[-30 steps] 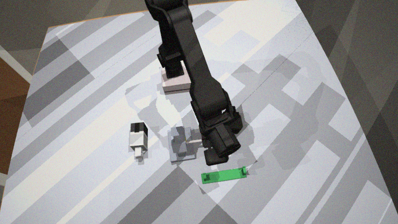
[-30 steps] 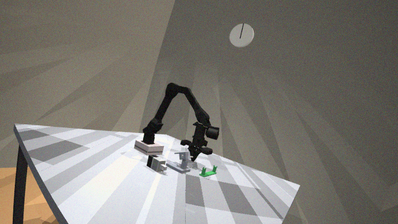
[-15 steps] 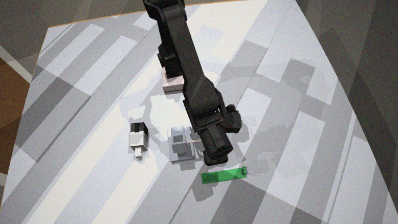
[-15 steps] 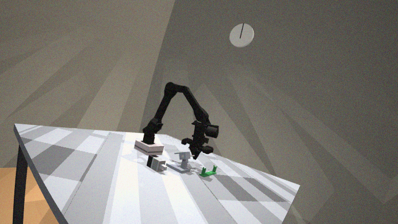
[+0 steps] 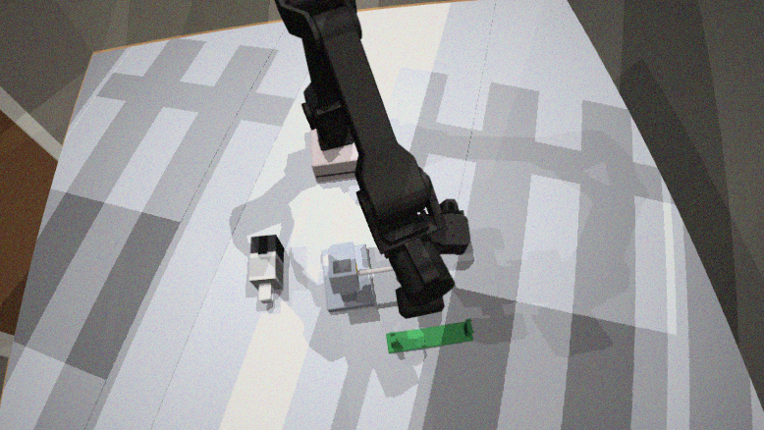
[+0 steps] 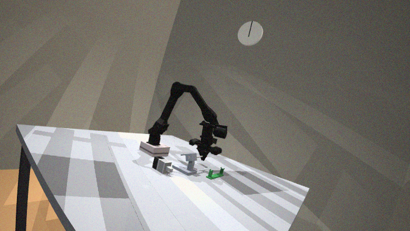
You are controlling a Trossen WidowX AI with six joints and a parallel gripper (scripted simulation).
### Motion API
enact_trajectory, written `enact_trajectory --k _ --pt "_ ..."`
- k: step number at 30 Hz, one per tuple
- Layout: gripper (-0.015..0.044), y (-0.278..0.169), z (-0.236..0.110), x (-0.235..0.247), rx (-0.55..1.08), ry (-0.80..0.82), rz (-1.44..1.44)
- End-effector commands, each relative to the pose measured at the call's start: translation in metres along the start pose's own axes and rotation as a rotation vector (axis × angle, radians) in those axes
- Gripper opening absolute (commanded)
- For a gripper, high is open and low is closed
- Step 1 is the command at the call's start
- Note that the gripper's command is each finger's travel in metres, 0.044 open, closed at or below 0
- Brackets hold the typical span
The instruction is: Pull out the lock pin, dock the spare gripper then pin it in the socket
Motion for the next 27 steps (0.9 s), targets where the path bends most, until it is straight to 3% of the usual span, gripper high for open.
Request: enact_trajectory --k 1,27 --pt "0.0 0.004 -0.001 -0.001 -0.003 0.0 0.002" --pt "0.0 0.023 0.003 -0.002 0.001 0.003 0.001"
Point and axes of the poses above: the point midway between the two fingers, 35 mm back from their tips, its own z axis out along the fingers, its own x axis across the jaws, y = z × x, the point moved 2 cm from there along -z, back along the fingers, and after that the axes turned 2 degrees about -z, right-handed, at the moved point
